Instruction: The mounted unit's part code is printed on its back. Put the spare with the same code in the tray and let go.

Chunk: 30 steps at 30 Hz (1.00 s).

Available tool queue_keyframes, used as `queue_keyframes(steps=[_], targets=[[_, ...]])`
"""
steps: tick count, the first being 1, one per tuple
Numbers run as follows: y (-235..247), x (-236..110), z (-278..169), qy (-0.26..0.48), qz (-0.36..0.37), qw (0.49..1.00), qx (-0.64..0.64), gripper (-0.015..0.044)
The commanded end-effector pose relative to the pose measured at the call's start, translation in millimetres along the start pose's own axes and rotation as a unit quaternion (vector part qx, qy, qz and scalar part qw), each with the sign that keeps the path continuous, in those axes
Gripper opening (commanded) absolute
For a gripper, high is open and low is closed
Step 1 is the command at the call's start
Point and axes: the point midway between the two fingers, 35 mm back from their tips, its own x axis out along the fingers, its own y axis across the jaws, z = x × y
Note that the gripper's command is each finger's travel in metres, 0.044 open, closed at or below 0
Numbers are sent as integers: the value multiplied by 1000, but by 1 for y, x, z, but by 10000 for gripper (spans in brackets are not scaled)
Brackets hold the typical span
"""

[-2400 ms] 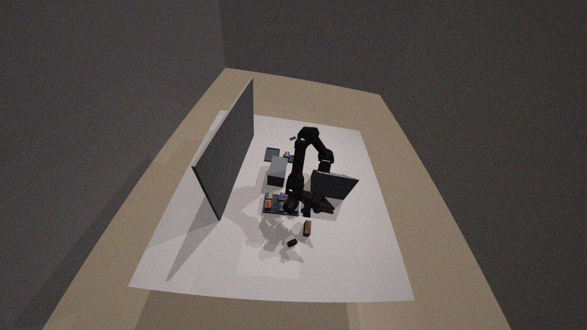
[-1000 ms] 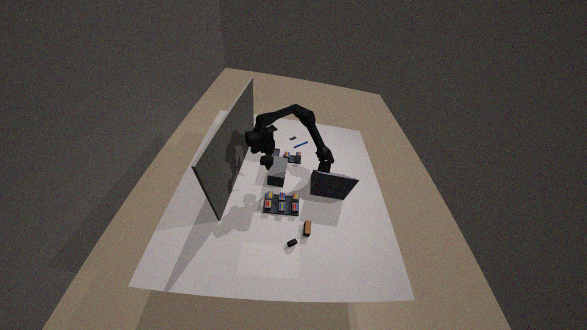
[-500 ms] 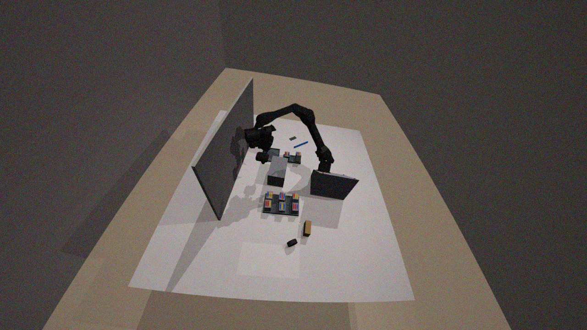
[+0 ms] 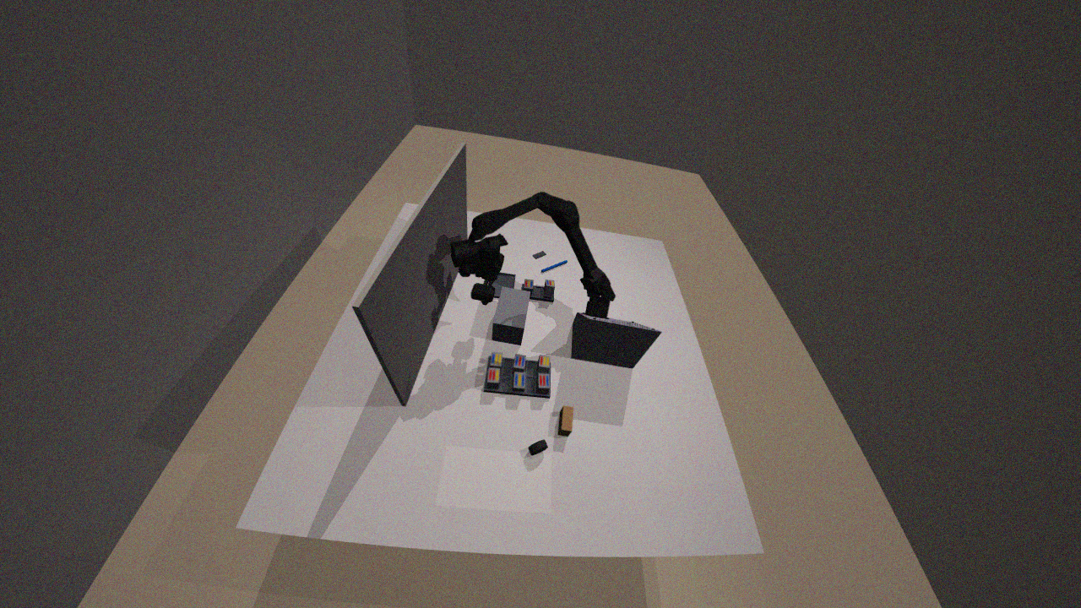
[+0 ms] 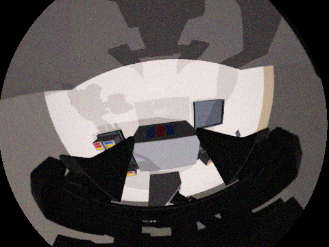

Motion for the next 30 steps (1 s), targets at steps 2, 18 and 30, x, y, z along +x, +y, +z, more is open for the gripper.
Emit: queue_keyframes(steps=[2, 18, 30], targets=[[12, -1, -4, -2, 1, 999, -43, 440], [179, 2, -149, -4, 5, 695, -719, 440], [181, 42, -141, -4, 4, 695, -719, 300]])
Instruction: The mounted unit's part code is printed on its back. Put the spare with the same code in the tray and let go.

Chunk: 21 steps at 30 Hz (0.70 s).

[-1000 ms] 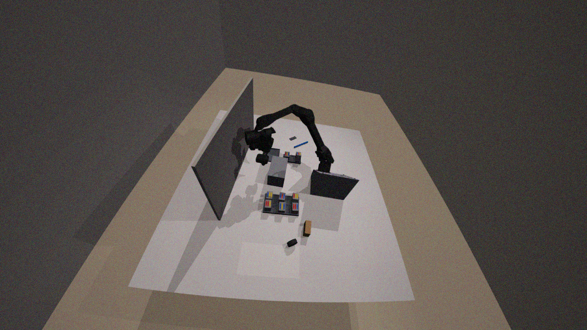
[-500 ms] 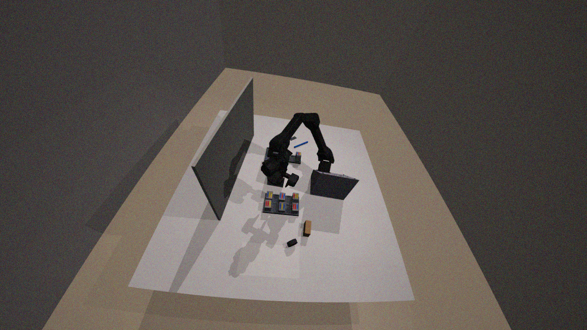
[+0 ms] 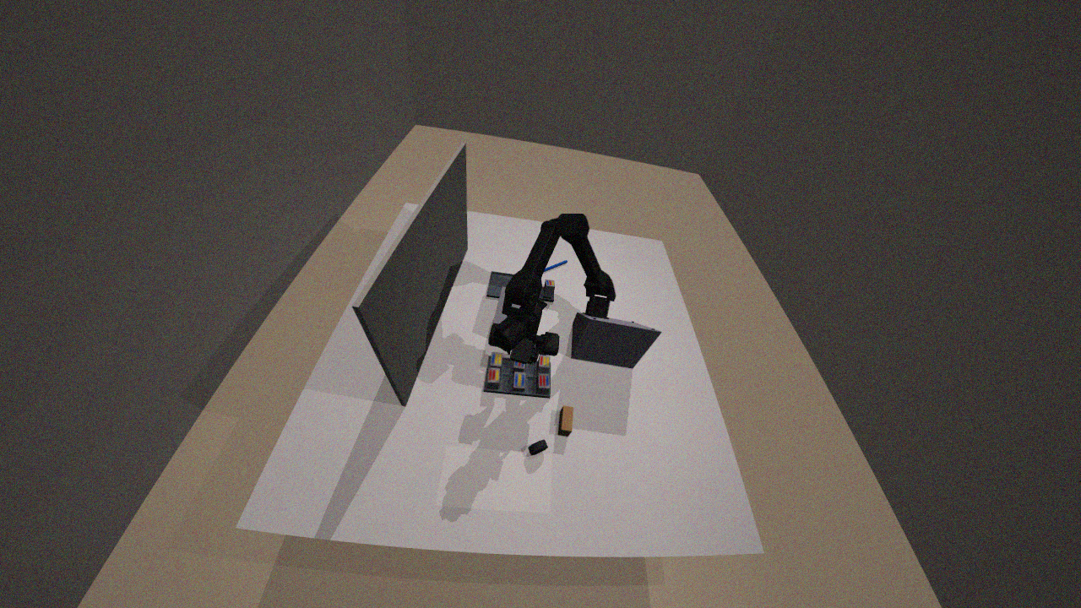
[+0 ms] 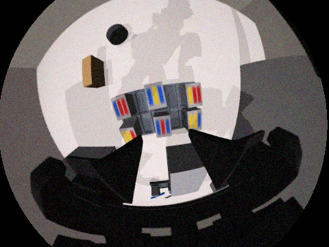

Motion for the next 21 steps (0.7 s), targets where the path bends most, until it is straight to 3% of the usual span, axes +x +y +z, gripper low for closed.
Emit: queue_keyframes(steps=[1, 21], targets=[[1, 10, -1, 5, 1, 1000, -6, 300], [-1, 32, 0, 5, 1, 1000, -6, 300]])
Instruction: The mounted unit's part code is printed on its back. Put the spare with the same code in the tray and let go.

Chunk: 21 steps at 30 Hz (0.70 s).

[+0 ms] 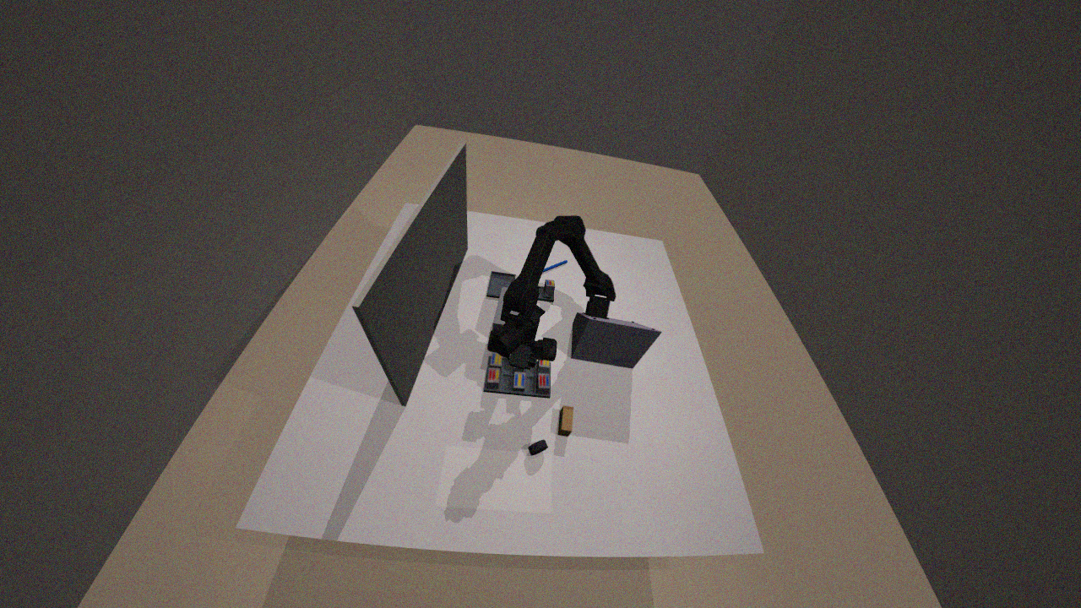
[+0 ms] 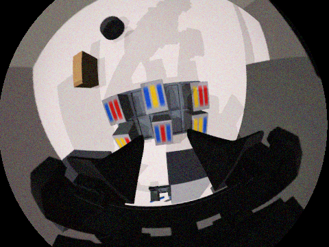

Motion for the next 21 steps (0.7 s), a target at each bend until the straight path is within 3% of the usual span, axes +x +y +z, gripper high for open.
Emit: queue_keyframes(steps=[1, 21], targets=[[0, 8, -1, 4, 1, 1000, -3, 300], [0, 42, -2, 5, 1, 1000, -3, 300]])
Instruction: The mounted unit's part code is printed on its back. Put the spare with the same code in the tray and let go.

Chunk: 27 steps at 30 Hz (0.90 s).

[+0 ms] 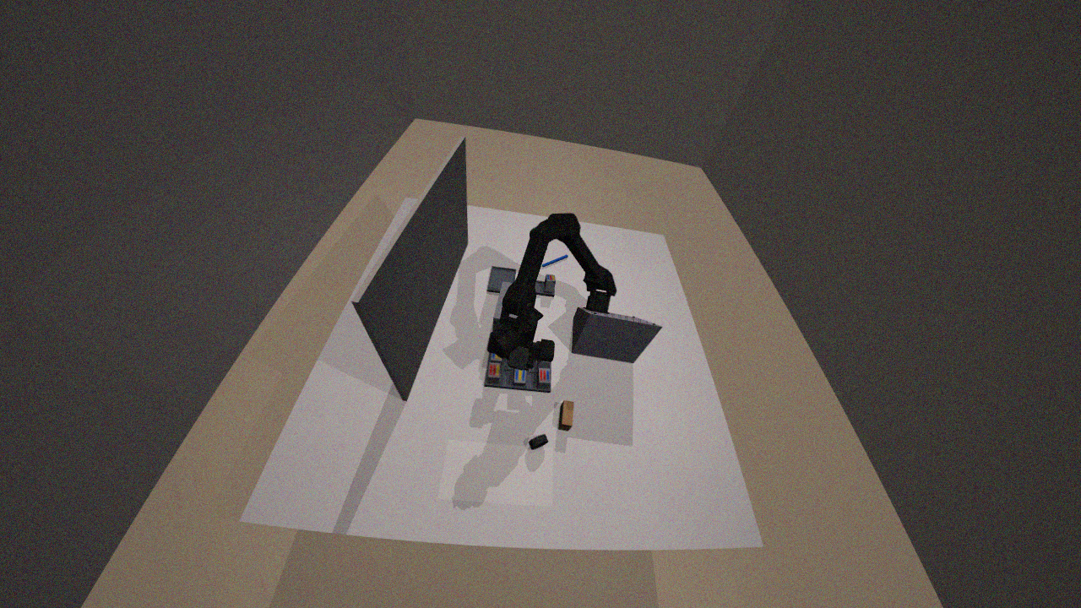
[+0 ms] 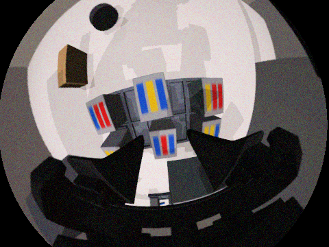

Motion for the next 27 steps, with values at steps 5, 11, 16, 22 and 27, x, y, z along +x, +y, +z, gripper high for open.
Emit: queue_keyframes(steps=[5, 11, 16, 22, 27], targets=[[2, 15, -2, 4, 1, 1000, -3, 300], [2, 24, -3, 5, 1, 1000, -3, 300], [3, 30, -4, 5, 1, 1000, -3, 300], [3, 30, -4, 5, 1, 1000, -3, 300], [3, 29, -3, 4, 2, 1000, 0, 169]])
